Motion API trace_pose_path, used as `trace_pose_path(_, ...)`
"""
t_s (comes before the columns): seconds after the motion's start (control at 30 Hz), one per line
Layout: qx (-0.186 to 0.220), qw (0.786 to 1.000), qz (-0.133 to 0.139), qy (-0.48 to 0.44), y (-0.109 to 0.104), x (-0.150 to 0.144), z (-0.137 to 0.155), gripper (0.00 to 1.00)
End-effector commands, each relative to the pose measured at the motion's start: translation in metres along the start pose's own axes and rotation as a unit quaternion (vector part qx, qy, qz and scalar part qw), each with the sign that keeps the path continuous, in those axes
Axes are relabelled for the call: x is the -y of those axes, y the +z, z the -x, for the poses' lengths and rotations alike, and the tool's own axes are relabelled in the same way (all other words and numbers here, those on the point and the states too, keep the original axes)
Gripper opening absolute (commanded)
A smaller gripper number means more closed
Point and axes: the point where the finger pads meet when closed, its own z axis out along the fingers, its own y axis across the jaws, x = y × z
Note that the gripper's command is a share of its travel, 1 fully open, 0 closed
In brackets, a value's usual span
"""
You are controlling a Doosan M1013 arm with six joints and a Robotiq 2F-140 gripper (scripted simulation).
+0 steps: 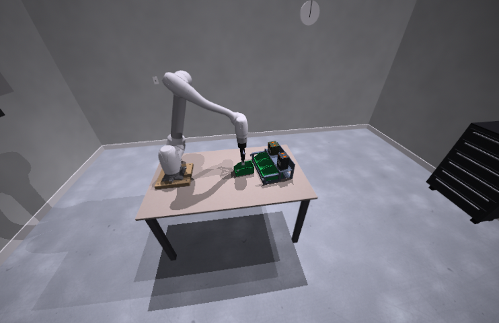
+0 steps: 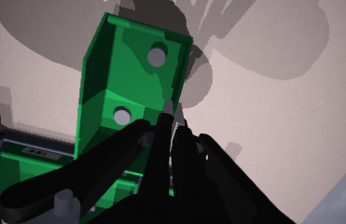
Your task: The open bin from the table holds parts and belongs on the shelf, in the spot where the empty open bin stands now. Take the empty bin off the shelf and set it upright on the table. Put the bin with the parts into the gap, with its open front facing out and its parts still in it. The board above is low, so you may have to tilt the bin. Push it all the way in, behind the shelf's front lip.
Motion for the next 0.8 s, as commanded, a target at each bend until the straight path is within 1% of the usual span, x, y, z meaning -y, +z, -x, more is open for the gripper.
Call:
trace_pose_path(0.0, 0.000, 1.000, 0.000, 0.000, 0.0005, 0.0000, 0.0000, 0.10)
trace_pose_path(0.47, 0.000, 1.000, 0.000, 0.000, 0.0007, 0.0000, 0.0000, 0.10)
trace_pose_path(0.77, 0.000, 1.000, 0.000, 0.000, 0.0058, 0.0000, 0.0000, 0.10)
